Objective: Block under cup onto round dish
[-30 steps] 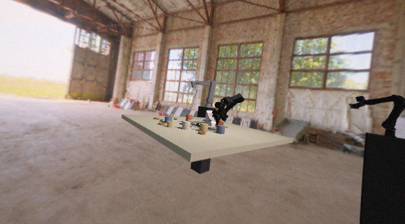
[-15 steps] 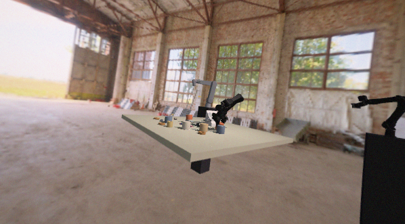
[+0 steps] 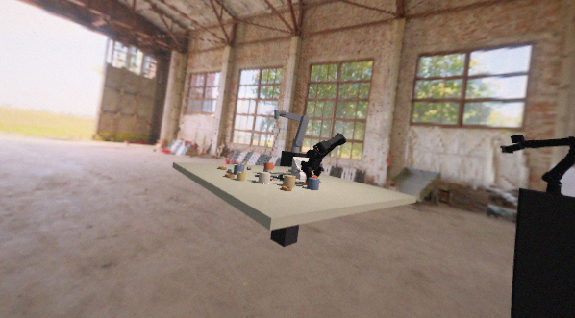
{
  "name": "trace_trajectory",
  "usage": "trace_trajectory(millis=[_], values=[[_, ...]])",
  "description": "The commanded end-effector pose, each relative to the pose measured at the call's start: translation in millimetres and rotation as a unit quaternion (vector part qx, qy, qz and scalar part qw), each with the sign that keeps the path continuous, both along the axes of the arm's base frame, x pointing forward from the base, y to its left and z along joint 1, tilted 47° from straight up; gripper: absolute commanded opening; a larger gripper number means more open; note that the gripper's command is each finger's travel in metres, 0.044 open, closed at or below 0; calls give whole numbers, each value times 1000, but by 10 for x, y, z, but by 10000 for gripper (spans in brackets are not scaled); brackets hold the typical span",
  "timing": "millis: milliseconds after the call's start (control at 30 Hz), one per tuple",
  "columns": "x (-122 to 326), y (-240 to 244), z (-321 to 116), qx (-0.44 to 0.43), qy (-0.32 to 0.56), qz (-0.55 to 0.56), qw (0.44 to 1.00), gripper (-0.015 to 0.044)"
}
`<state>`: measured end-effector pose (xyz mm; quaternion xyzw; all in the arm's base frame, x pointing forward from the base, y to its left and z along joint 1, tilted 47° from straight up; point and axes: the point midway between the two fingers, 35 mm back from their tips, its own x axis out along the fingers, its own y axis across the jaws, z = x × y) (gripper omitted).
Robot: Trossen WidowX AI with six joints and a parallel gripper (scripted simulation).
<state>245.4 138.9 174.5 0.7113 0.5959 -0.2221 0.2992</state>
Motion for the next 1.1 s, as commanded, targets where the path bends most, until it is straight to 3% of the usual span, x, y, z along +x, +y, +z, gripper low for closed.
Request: trace_trajectory(millis=[0, 200, 367, 533, 767, 1067], values=[[0, 0, 6, 0, -2, 1, 1000, 289], [-7, -56, 47, -2, -1, 1, 1000, 440], [-105, -387, 334, -4, 3, 0, 1000, 440], [-111, -399, 346, -4, 4, -1, 1000, 440], [-52, -480, 406, -1, -49, 24, 999, 260], [163, -1055, 138, -38, -89, 75, 992, 260]])
